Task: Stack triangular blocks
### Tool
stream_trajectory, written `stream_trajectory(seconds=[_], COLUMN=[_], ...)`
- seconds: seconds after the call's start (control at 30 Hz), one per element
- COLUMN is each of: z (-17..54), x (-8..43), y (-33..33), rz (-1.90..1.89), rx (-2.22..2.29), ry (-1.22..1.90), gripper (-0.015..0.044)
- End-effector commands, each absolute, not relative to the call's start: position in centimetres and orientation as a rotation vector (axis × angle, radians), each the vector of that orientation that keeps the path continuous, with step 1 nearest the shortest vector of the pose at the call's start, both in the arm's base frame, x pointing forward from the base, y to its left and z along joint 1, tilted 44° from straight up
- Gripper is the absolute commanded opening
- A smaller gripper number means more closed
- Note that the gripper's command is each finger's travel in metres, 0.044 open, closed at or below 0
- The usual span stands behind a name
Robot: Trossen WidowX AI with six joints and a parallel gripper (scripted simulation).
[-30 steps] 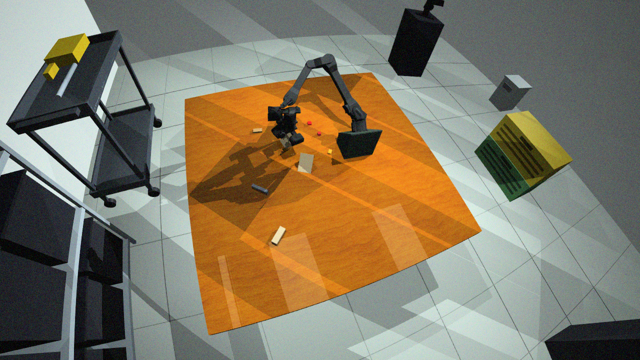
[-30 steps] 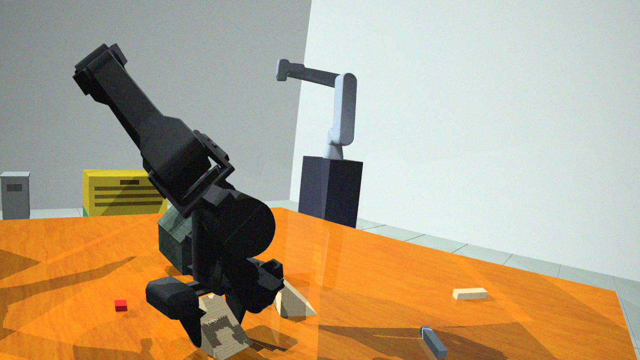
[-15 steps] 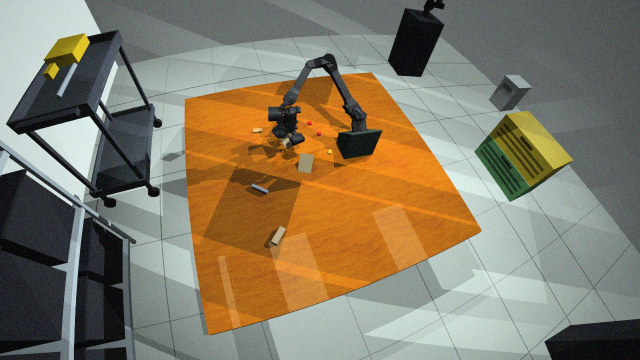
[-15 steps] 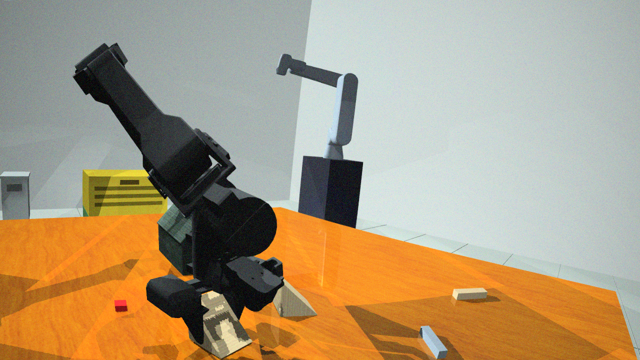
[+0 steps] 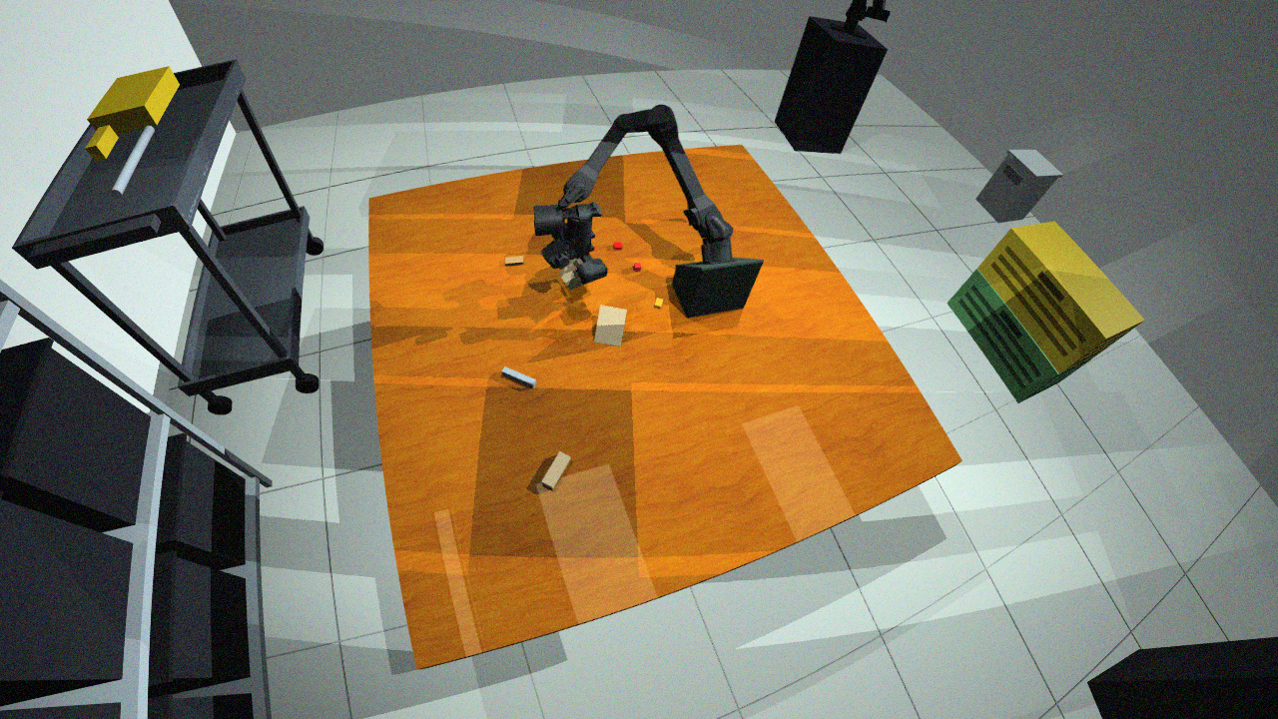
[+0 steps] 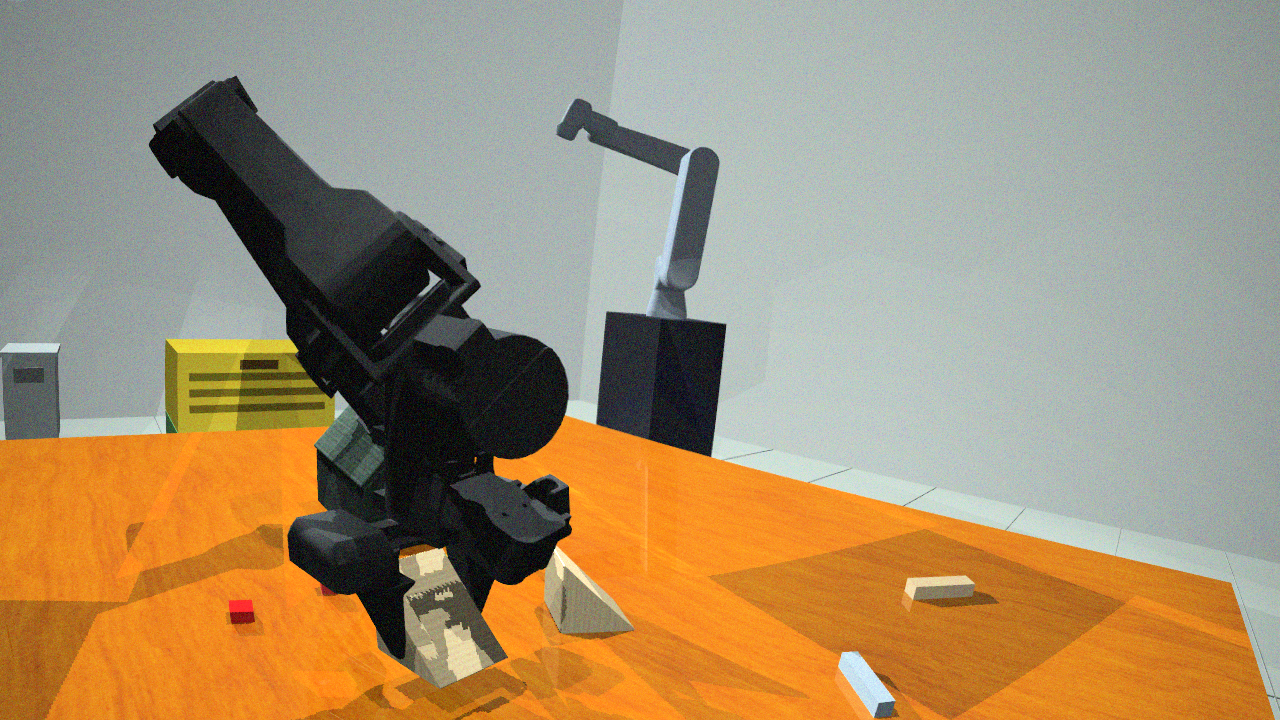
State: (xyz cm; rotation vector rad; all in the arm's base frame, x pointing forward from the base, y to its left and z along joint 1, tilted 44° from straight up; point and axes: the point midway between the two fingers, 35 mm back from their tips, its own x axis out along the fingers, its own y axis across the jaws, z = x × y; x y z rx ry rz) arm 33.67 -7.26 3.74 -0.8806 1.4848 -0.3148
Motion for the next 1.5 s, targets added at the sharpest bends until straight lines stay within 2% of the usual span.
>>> stream_trajectory(seconds=[0.0,1.47], z=[3.73,3.88], x=[33.68,33.6], y=[-7.27,-7.48], rz=[-0.358,-1.074], rx=[-0.832,0.115], ry=[1.467,0.975], gripper=[0.0,0.0])
